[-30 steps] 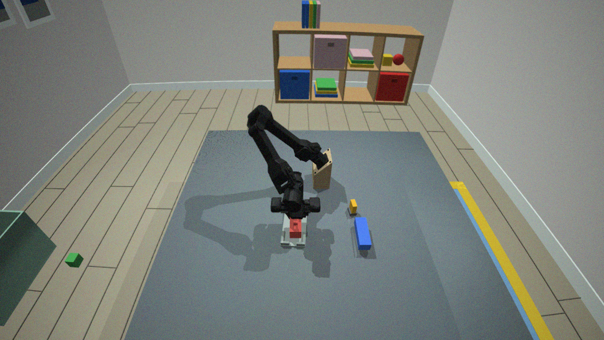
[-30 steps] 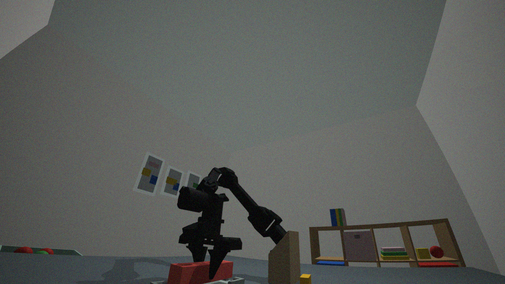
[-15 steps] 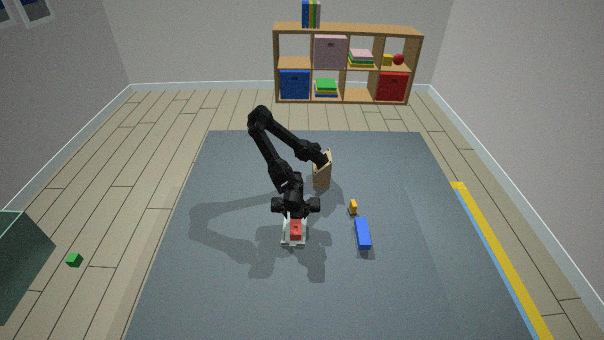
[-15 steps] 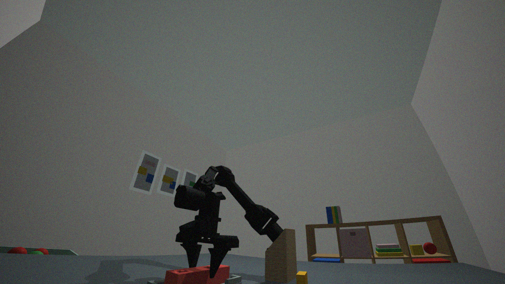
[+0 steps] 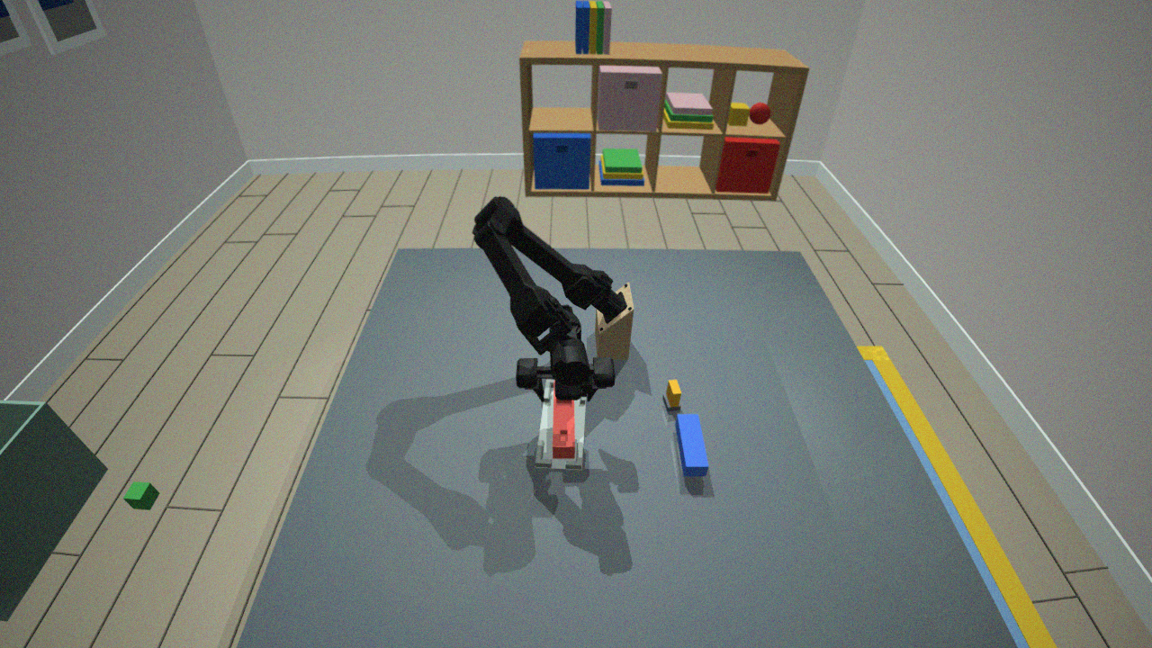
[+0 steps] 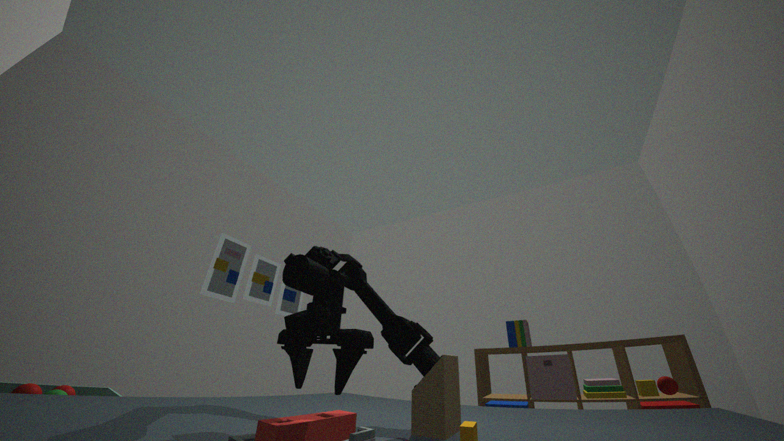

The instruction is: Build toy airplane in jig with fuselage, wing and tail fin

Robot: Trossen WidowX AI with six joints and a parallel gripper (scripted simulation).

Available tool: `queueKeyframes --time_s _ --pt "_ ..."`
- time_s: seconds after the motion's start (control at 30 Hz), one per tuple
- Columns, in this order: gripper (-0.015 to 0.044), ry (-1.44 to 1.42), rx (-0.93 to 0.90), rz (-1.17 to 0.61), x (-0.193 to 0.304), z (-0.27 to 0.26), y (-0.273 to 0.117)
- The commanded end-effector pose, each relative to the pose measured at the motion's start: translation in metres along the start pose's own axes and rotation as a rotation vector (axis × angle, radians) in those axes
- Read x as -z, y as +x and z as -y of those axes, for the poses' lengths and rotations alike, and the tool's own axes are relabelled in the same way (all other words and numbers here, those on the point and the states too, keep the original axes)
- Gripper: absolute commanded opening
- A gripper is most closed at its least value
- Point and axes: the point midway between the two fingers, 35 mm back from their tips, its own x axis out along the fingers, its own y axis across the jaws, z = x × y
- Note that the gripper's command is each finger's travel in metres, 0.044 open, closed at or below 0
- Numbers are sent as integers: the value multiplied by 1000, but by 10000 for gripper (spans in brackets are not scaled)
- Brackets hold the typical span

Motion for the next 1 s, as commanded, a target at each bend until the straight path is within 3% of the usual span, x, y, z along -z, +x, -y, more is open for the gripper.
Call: queueKeyframes --time_s 0.0,0.37,0.67,0.97 --pt "440 7 2 13 4 2 -48" --pt "440 29 -3 15 -14 -13 -49" --pt "440 28 -22 18 -70 -126 -55" --pt "440 34 -10 18 -77 -252 -42"
